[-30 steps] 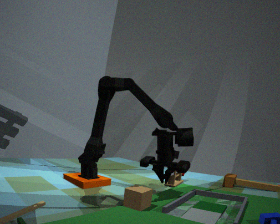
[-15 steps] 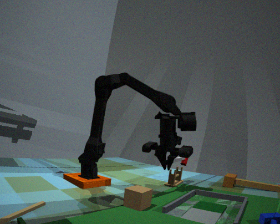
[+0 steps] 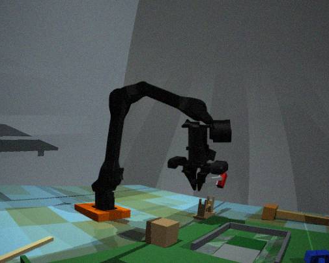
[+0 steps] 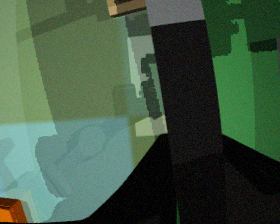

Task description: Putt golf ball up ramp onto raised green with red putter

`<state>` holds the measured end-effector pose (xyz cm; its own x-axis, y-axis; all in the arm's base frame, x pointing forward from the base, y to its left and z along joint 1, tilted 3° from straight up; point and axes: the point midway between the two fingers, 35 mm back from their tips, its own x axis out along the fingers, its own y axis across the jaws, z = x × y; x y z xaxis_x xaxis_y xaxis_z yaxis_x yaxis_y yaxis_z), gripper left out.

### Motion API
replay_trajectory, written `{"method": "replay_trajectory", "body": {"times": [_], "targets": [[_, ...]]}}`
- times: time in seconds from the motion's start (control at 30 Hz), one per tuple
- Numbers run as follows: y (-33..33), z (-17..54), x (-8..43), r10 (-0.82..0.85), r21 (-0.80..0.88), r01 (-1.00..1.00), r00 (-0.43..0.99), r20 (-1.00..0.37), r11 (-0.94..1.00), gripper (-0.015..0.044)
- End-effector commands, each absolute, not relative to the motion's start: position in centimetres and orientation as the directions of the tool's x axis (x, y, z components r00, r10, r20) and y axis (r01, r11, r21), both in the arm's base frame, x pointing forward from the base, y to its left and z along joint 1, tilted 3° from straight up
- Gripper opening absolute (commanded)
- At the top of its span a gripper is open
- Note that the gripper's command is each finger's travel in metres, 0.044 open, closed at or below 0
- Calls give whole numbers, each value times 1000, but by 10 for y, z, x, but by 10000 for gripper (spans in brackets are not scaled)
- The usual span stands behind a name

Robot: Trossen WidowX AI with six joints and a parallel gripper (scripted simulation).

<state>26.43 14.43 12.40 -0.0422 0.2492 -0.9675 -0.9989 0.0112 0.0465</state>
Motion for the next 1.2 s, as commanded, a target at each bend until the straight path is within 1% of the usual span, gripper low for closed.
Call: {"method": "replay_trajectory", "body": {"times": [0.0, 0.63, 1.17], "targets": [[129, 128, 277, 242, 38, -995, -14, -970, 93, 0], [19, 133, 317, 148, 31, -875, 47, -988, 483, 0], [-83, 139, 322, 71, 23, -629, 52, -996, 777, 0]]}}
